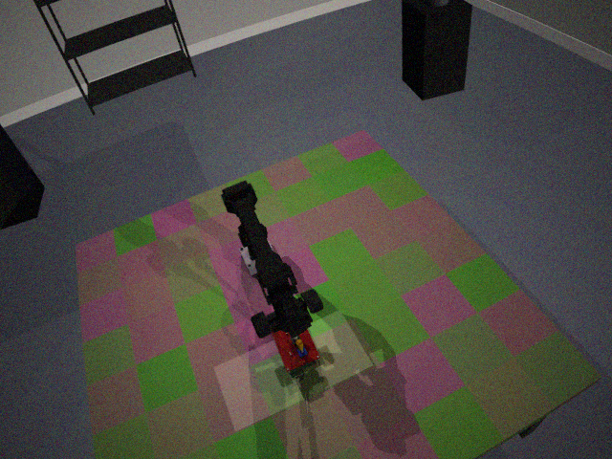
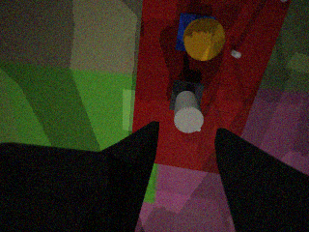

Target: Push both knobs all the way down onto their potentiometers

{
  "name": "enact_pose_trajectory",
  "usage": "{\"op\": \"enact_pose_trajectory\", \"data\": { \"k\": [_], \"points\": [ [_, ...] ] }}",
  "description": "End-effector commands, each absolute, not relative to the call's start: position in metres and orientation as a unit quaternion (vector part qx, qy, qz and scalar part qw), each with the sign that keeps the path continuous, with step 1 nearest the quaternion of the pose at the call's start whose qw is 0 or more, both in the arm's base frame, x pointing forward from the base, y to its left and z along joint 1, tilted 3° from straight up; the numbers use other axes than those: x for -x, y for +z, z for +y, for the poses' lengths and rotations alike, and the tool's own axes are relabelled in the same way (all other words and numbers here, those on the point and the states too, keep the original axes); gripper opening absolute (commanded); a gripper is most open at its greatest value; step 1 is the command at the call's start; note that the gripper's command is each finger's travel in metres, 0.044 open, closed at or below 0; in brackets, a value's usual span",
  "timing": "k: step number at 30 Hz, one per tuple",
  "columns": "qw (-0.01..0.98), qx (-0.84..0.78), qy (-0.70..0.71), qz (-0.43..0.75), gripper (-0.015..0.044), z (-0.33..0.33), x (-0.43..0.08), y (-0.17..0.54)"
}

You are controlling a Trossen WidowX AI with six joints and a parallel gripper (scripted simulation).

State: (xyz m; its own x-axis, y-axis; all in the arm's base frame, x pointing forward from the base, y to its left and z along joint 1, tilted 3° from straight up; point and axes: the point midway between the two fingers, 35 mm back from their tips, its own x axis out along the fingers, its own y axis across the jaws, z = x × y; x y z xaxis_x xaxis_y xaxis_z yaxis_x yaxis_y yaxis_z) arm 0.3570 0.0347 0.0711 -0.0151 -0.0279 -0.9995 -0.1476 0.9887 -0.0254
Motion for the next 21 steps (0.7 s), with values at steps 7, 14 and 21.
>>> {"op": "enact_pose_trajectory", "data": {
  "k": [7,14,21],
  "points": [
    [0.708,0.018,0.020,0.706,0.0000,0.031,-0.359,0.081],
    [0.706,0.052,0.036,0.706,0.0000,0.040,-0.396,0.111],
    [0.704,0.064,0.042,0.706,0.0000,0.043,-0.406,0.121]
  ]
}}
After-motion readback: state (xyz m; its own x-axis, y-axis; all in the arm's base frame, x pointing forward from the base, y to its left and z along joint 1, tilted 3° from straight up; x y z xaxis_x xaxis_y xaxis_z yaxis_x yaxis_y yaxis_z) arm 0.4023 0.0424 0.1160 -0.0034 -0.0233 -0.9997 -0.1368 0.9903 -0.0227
